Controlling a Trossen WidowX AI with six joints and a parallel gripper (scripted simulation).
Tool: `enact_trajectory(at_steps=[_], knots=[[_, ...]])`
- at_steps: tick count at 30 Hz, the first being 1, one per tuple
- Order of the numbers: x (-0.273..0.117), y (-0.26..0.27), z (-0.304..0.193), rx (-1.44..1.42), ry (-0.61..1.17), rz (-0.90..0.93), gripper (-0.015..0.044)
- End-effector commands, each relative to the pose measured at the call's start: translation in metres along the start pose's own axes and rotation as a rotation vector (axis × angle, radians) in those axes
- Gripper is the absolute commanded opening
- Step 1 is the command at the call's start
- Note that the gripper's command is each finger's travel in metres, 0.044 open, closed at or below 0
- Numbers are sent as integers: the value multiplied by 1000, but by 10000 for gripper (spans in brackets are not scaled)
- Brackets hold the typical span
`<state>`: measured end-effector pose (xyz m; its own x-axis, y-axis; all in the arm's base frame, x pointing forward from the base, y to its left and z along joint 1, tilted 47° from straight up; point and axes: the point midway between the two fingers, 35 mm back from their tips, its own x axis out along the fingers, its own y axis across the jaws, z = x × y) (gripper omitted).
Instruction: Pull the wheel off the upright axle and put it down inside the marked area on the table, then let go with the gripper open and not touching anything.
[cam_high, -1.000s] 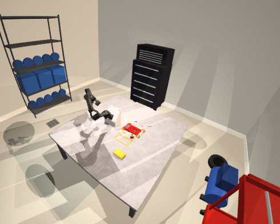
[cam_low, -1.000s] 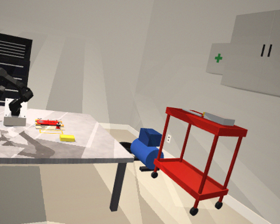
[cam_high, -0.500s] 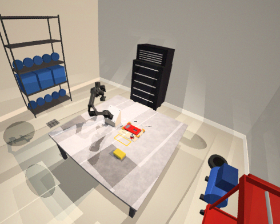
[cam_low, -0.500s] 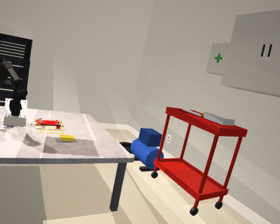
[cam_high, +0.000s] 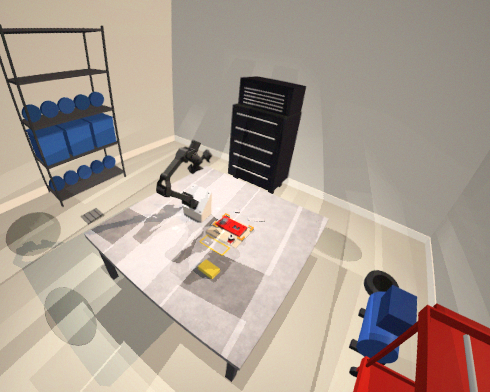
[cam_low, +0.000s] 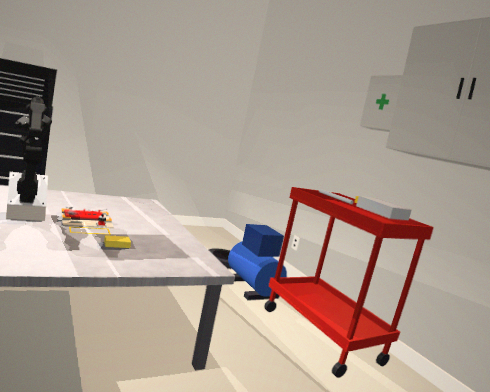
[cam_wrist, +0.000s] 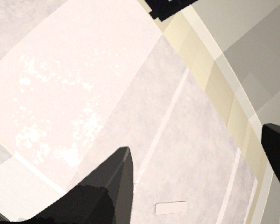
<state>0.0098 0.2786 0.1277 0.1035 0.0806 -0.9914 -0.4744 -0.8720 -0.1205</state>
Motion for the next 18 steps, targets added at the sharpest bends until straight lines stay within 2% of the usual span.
enact_trajectory(at_steps=[1, 11, 18], knots=[[11, -25, -40, 300, 67, -4, 300], [30, -53, -139, 828, 248, -22, 300], [42, -50, -221, 1233, 413, -40, 300]])
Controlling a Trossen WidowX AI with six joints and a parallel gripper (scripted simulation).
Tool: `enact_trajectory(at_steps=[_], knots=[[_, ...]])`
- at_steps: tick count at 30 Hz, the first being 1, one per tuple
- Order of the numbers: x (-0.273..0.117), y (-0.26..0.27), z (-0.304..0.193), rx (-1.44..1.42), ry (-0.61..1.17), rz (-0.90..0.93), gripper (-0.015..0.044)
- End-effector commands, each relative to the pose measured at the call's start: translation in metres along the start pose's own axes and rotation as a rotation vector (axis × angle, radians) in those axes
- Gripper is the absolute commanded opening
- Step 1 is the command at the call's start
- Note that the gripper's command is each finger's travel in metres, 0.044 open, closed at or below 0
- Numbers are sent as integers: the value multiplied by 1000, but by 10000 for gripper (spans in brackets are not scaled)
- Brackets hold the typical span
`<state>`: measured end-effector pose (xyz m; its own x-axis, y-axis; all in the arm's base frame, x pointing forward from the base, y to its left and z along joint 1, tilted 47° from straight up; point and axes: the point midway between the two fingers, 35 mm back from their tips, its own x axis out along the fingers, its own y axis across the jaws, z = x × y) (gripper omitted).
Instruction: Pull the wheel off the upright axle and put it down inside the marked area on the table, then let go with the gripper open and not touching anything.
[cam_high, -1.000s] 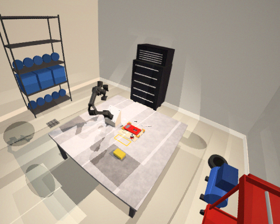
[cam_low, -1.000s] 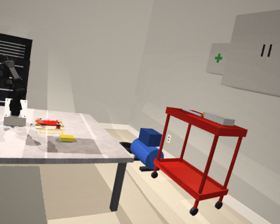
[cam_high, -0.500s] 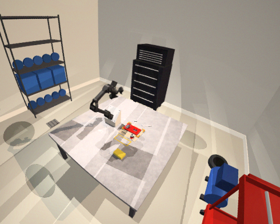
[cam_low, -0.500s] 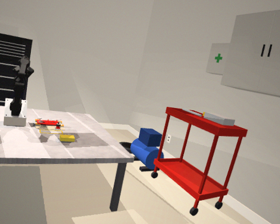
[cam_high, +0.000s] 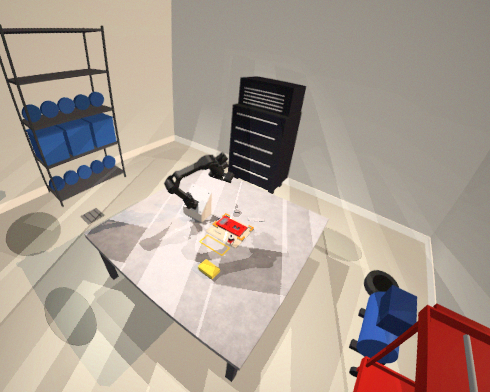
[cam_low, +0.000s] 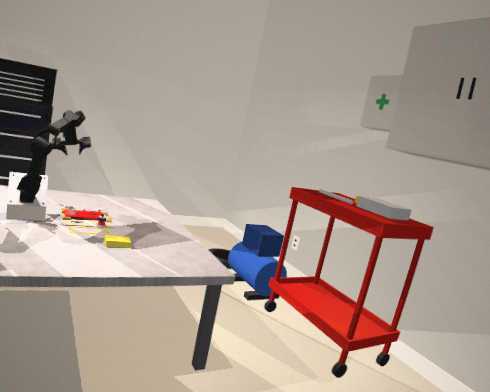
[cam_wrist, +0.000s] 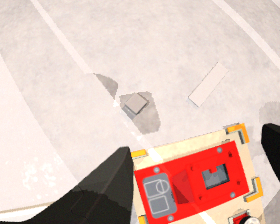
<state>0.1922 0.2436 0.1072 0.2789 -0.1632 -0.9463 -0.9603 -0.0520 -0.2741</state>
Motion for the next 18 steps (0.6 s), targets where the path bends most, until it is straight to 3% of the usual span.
enact_trajectory(at_steps=[1, 18], knots=[[23, -44, -32, 285, 113, -30, 300], [96, -139, -194, 1225, 546, -233, 300]])
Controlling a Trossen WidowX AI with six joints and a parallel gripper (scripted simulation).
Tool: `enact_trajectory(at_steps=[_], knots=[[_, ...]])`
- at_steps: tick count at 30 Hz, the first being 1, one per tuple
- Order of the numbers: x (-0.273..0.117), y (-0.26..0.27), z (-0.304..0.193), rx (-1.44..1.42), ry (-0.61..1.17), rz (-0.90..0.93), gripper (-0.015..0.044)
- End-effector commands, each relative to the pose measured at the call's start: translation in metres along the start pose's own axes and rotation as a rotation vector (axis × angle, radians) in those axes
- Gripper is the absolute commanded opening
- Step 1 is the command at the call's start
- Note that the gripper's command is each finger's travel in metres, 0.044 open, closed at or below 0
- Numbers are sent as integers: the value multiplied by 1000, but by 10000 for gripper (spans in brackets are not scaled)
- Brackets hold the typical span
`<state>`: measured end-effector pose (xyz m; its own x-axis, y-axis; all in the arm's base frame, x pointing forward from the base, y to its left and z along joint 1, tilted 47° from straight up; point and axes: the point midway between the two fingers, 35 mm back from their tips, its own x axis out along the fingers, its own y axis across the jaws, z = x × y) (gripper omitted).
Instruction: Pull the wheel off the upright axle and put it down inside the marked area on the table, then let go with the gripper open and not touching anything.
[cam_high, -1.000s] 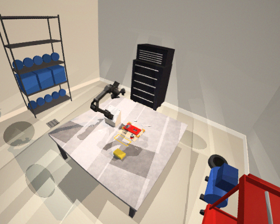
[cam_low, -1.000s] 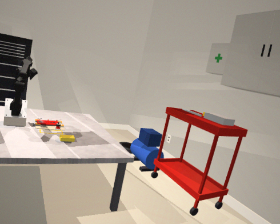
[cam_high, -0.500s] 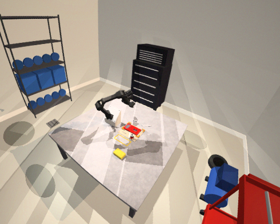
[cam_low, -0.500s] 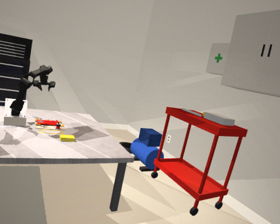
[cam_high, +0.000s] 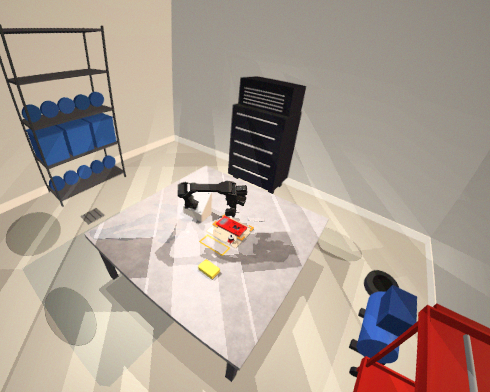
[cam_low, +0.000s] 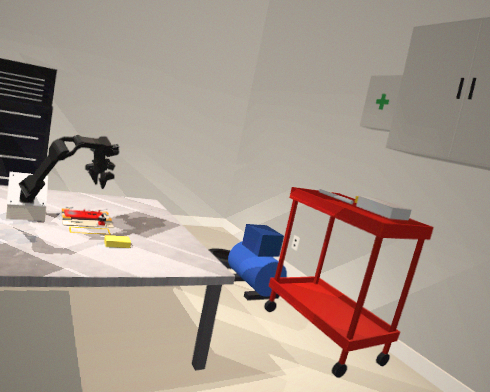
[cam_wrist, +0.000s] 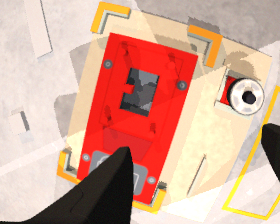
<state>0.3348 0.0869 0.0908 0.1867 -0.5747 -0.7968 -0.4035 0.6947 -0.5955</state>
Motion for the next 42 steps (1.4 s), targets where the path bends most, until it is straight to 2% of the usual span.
enact_trajectory(at_steps=[1, 6, 17, 30, 39, 42], knots=[[39, -45, -3, 264, 111, -88, 300], [69, -78, -12, 459, 189, -164, 300], [73, -77, -12, 459, 189, -164, 300], [140, -79, -27, 459, 189, -167, 300], [143, -79, -28, 459, 189, -167, 300], [140, -79, -26, 464, 185, -163, 221]])
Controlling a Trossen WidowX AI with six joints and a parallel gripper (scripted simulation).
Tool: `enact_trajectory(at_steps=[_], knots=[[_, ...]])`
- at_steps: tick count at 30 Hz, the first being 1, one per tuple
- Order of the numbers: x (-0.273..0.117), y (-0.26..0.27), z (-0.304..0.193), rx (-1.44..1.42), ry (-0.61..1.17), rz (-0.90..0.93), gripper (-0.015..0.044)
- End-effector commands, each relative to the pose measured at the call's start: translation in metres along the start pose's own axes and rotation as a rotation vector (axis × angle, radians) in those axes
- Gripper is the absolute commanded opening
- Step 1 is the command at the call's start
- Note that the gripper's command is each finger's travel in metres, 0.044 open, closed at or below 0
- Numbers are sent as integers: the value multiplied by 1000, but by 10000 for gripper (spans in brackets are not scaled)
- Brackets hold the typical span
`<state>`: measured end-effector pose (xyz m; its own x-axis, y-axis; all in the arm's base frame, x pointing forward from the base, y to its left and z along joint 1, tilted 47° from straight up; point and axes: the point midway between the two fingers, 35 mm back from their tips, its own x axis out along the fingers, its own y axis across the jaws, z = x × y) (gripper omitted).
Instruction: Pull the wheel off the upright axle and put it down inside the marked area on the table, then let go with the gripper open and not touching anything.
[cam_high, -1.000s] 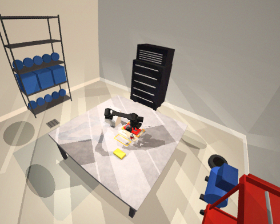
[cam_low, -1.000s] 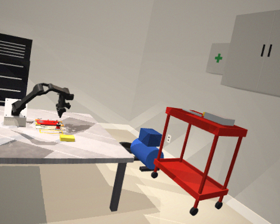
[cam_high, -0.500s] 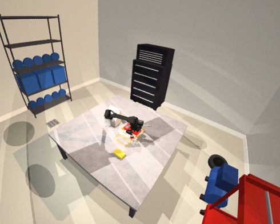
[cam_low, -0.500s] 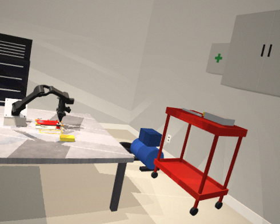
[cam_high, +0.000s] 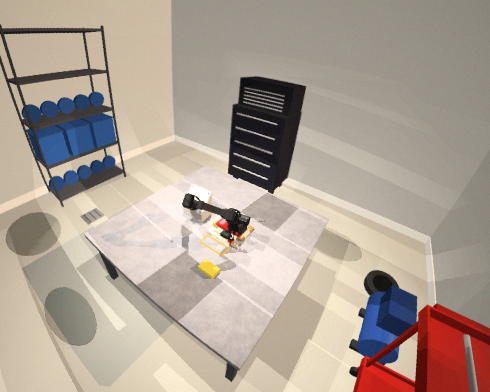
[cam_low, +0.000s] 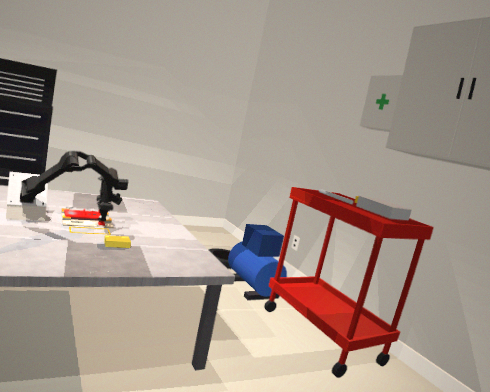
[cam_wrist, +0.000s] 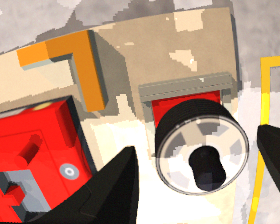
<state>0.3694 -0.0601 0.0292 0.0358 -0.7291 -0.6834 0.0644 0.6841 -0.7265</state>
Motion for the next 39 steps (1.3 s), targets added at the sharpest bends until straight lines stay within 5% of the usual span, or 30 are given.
enact_trajectory(at_steps=[1, 9, 15, 39], knots=[[0, 0, 0, 0, 0, 0, 195], [0, 0, 0, 0, 0, 0, 142], [-2, 0, 0, 0, 0, 0, 0], [-9, 0, 1, -1, 0, 0, 0]])
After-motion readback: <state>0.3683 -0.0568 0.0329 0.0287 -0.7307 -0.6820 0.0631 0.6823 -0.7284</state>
